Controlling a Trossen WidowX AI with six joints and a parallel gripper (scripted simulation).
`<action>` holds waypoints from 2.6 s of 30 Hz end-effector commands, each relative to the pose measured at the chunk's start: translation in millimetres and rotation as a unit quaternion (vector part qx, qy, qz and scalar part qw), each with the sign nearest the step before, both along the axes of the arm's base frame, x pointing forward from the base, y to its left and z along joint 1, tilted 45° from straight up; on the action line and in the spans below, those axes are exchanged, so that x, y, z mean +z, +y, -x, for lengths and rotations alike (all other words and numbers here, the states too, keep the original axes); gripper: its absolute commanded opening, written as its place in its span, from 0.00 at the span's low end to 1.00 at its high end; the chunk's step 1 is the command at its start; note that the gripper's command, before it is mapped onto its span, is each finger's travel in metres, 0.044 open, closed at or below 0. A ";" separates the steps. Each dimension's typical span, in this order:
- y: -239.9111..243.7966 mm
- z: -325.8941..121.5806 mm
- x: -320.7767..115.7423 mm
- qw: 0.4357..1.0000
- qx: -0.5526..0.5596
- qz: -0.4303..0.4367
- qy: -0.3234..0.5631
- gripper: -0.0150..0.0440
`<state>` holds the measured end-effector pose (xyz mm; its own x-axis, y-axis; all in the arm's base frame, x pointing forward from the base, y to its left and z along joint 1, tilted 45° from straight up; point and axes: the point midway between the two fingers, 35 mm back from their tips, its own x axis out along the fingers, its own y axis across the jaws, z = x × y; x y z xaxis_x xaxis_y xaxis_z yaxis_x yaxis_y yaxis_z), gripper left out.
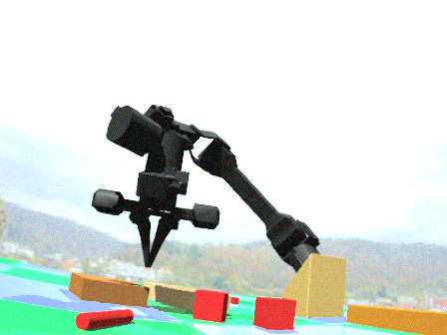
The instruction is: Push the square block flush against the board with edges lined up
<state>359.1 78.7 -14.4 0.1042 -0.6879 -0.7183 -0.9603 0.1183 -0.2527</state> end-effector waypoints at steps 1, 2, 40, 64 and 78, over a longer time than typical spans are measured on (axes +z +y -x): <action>-10.3 0.2 13.4 0.998 -0.047 -0.010 -0.046 0.25; -13.2 0.3 16.6 0.996 -0.059 -0.013 -0.058 0.25; -122.0 38.3 119.7 0.736 -0.487 -0.080 -0.463 0.25; -178.4 93.0 163.0 0.399 -0.652 -0.097 -0.637 0.25; -194.2 109.4 167.7 0.295 -0.677 -0.100 -0.667 0.25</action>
<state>251.1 -111.9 155.8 0.1129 -0.7049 -0.7002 0.9364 0.3112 -0.1622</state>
